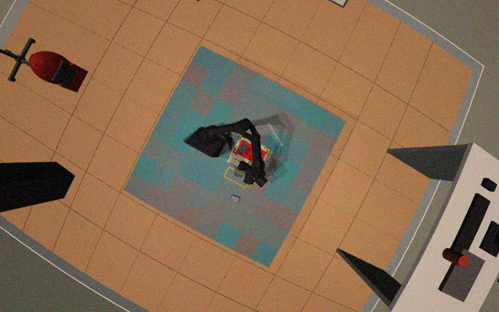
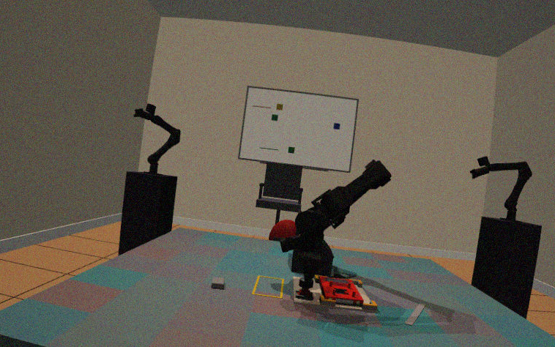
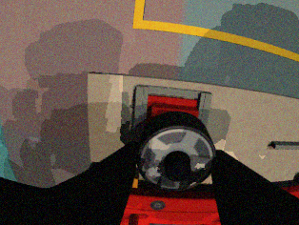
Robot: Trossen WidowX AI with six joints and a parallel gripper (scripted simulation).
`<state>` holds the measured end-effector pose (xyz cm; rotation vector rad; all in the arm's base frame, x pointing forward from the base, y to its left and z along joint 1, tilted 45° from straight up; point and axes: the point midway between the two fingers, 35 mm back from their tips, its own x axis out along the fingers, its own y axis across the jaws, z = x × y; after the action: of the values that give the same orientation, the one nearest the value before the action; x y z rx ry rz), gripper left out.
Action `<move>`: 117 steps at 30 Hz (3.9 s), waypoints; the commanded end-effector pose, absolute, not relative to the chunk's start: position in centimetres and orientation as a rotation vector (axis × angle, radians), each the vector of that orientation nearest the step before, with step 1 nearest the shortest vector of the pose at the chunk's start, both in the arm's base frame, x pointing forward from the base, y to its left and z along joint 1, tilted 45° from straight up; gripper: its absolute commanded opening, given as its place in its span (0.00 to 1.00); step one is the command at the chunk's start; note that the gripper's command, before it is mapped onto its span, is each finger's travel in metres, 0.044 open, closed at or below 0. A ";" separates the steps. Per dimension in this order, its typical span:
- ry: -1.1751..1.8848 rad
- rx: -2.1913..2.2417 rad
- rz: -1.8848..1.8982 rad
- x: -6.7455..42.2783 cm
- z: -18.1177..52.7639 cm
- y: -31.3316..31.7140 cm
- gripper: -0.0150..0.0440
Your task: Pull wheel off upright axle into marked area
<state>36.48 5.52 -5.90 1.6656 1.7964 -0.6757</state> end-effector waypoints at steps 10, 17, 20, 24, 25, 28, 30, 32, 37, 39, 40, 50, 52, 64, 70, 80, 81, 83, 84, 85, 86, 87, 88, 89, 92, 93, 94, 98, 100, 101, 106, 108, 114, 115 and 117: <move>1.788 1.674 -0.678 36.6 -5.3 4.8 0.25; 1.788 1.674 -0.678 36.6 -5.1 4.6 0.25; 1.788 1.675 -0.678 36.6 -5.1 4.6 0.25; 1.787 1.675 -0.678 36.6 -5.0 4.5 0.25; 1.787 1.675 -0.678 36.6 -5.0 4.4 0.25; 1.787 1.676 -0.678 36.6 -4.9 4.4 0.25; 1.787 1.676 -0.678 36.6 -4.8 4.3 0.25; 1.787 1.676 -0.678 36.6 -4.8 4.3 0.25; 1.787 1.676 -0.678 36.6 -4.7 4.1 0.25; 1.786 1.677 -0.678 36.6 -4.6 4.1 0.25; 1.786 1.677 -0.678 36.6 -4.6 4.1 0.25; 1.786 1.678 -0.678 36.6 -4.4 3.8 0.25; 1.786 1.678 -0.678 36.6 -4.3 3.8 0.25; 1.785 1.679 -0.678 36.6 -4.0 3.5 0.25; 1.785 1.680 -0.678 36.6 -3.9 3.4 0.25; 1.784 1.681 -0.678 36.6 -3.5 3.0 0.25; 1.784 1.680 -0.679 36.7 -3.3 2.8 0.25; 1.784 1.680 -0.679 36.7 -2.7 2.2 0.25; 1.784 1.680 -0.679 36.6 -2.3 1.8 0.25; 1.784 1.680 -0.679 36.6 -1.9 1.5 0.25; 1.784 1.680 -0.679 36.5 -1.6 1.1 0.25; 1.784 1.680 -0.680 36.3 -1.4 0.9 0.25; 1.784 1.680 -0.680 36.3 -1.3 0.8 0.25; 1.784 1.680 -0.680 36.2 -1.3 0.8 0.25; 1.791 1.686 -0.688 36.1 -2.3 1.0 0.25; 1.789 1.685 -0.691 35.9 -2.6 0.6 0.25; 1.786 1.684 -0.694 35.7 -3.0 0.0 0.25; 1.779 1.681 -0.702 34.8 -4.5 -2.0 0.25; 1.777 1.679 -0.703 34.3 -5.3 -3.0 0.25; 1.777 1.679 -0.702 34.1 -5.6 -3.4 0.25; 1.777 1.676 -0.695 32.6 -7.3 -5.6 0.25; 1.778 1.676 -0.691 32.0 -8.0 -6.4 0.25; 1.780 1.676 -0.686 31.2 -8.8 -7.3 0.25; 1.780 1.676 -0.686 31.2 -8.8 -7.3 0.25; 1.780 1.676 -0.686 31.2 -9.0 -7.1 0.25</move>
<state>31.52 -7.09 -8.51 1.6835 1.7754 -0.6886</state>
